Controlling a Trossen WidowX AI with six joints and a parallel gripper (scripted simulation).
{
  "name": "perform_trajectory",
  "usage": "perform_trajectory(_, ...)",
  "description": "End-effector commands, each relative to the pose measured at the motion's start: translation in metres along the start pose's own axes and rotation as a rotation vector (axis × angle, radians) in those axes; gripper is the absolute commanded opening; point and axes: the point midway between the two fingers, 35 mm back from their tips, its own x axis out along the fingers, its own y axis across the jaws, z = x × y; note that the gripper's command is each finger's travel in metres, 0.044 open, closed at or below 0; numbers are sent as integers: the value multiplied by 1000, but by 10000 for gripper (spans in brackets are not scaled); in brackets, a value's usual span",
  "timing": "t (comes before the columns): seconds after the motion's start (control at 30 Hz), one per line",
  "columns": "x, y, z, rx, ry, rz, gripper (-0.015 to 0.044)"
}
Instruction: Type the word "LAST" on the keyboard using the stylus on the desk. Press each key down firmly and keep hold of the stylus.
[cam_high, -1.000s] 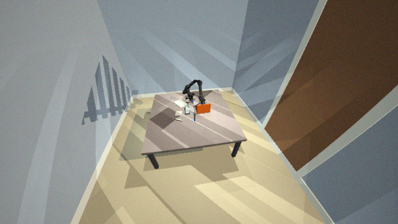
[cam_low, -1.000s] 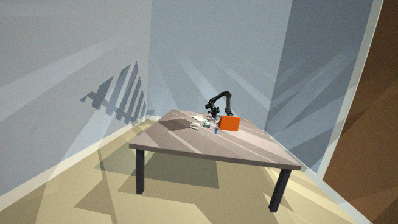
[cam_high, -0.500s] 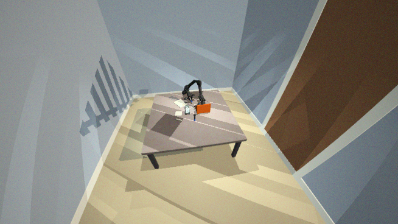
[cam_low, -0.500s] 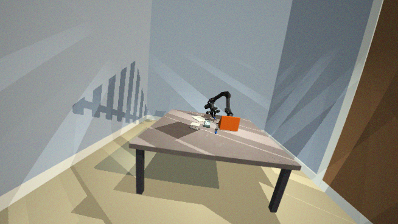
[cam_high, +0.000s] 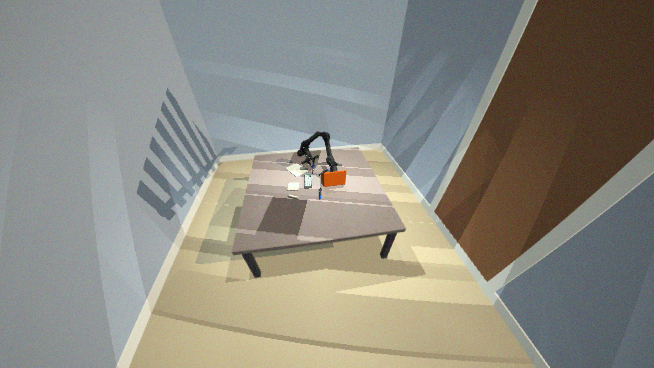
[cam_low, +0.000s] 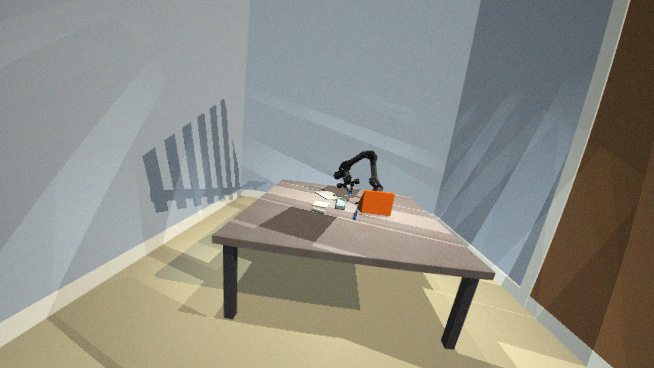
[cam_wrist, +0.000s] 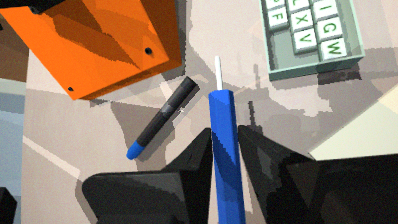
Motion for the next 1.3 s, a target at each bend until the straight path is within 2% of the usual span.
perform_trajectory(0.0, -2, -7, 7, 137, -27, 2, 0)
perform_trajectory(1.27, -5, -33, 65, 1301, -125, 206, 0)
